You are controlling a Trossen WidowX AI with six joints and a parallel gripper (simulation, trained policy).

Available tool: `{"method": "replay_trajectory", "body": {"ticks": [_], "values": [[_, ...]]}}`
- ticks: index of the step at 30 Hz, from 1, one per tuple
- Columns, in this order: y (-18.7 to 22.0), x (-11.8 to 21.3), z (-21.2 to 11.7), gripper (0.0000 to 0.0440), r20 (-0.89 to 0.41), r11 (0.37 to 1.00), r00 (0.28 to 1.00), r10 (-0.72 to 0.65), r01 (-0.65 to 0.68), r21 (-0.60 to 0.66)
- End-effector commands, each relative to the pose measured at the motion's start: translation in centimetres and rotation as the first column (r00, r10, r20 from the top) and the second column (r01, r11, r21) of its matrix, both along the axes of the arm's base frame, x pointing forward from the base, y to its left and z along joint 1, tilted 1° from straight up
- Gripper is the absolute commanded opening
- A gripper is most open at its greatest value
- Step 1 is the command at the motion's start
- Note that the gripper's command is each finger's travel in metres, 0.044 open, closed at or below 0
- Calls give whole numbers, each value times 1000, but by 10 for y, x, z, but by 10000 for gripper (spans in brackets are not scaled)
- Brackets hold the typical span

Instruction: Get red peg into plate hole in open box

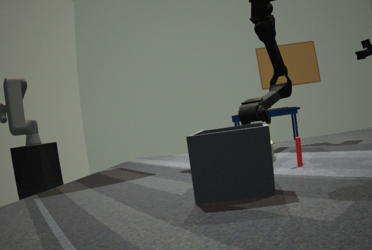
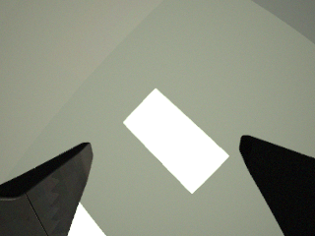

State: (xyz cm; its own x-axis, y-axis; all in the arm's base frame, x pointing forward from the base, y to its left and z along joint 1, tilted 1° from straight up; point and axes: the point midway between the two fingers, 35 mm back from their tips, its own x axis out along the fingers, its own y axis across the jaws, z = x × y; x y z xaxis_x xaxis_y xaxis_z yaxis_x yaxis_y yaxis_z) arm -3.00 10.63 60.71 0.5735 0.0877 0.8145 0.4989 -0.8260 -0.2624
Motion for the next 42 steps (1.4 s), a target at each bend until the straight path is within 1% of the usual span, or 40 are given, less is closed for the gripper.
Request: {"method": "replay_trajectory", "body": {"ticks": [1,5,10,14,19,24,29,36,42], "values": [[-15,15,-3,440,-41,995,999,35,-31,97],[-34,32,-8,440,-84,974,992,89,-69,218],[-56,53,-16,440,-127,924,979,161,-105,367],[-73,69,-25,440,-151,867,963,222,-125,482],[-93,89,-37,440,-169,777,938,304,-141,614],[-109,108,-50,440,-172,667,905,389,-148,730],[-121,127,-64,440,-160,541,867,471,-141,829],[-134,152,-86,440,-119,344,812,571,-105,933],[-141,172,-107,440,-70,164,772,632,-45,986]]}}
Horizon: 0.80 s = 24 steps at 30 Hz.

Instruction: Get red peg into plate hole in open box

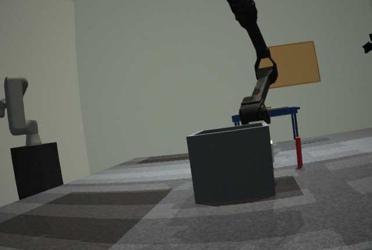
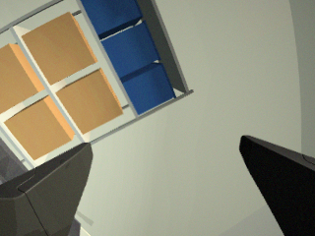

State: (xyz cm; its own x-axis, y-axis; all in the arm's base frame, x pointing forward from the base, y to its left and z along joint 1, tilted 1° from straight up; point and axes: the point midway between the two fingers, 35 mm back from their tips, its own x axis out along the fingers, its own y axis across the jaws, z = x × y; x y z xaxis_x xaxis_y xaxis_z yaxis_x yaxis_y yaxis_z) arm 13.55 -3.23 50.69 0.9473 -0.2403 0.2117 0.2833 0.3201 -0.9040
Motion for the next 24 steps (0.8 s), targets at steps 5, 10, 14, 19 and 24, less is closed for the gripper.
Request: {"method": "replay_trajectory", "body": {"ticks": [5,10,14,19,24], "values": [[-8,20,-27,440,-89,976,995,47,-27,217],[-7,33,-43,440,-132,928,986,101,-46,369],[-5,44,-57,440,-166,873,976,142,-45,485],[-2,55,-75,440,-208,786,960,190,-22,617],[4,65,-93,440,-249,683,940,232,25,730]]}}
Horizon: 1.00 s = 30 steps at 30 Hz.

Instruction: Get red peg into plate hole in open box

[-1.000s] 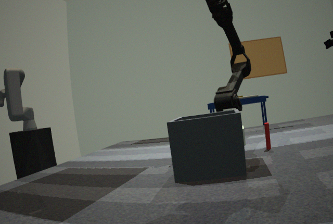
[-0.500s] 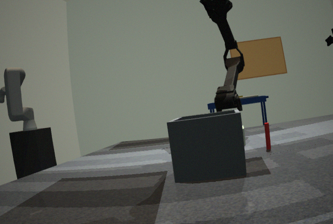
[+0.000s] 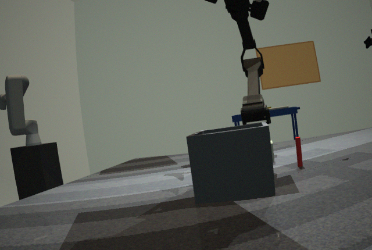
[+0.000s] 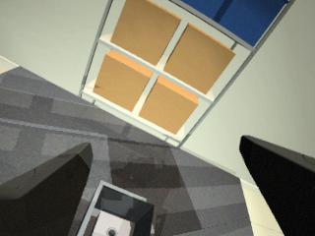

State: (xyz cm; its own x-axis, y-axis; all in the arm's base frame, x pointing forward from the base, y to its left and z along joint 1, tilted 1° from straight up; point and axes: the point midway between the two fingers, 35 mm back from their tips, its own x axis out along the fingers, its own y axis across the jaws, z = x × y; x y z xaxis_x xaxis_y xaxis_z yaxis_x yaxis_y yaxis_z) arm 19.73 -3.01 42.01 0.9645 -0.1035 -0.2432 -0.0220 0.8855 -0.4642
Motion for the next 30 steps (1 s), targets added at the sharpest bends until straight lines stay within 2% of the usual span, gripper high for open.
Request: {"method": "replay_trajectory", "body": {"ticks": [1,9,17,23,30], "values": [[3,5,-10,440,-46,996,999,0,4,87],[15,18,-40,440,-189,949,982,10,50,312],[30,26,-72,440,-345,857,938,21,161,489],[42,29,-96,440,-467,770,884,26,281,573],[54,29,-124,440,-606,663,795,24,441,606]]}}
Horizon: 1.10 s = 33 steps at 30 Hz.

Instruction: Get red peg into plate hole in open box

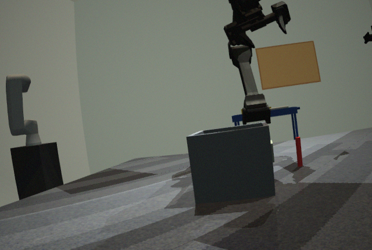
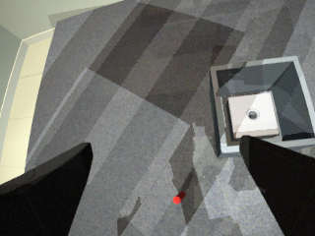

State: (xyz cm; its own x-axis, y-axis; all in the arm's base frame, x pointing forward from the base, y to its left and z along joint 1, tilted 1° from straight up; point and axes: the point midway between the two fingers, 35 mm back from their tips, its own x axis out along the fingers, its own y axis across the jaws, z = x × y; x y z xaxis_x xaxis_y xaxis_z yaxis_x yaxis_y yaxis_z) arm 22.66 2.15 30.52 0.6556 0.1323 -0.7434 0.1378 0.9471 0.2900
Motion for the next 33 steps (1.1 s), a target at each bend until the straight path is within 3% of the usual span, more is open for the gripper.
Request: {"method": "replay_trajectory", "body": {"ticks": [1,14,33], "values": [[5,-1,-13,440,-77,998,996,-40,43,44],[23,-8,-66,440,-398,949,893,-209,284,138],[47,-27,-131,438,-693,777,571,-441,630,25]]}}
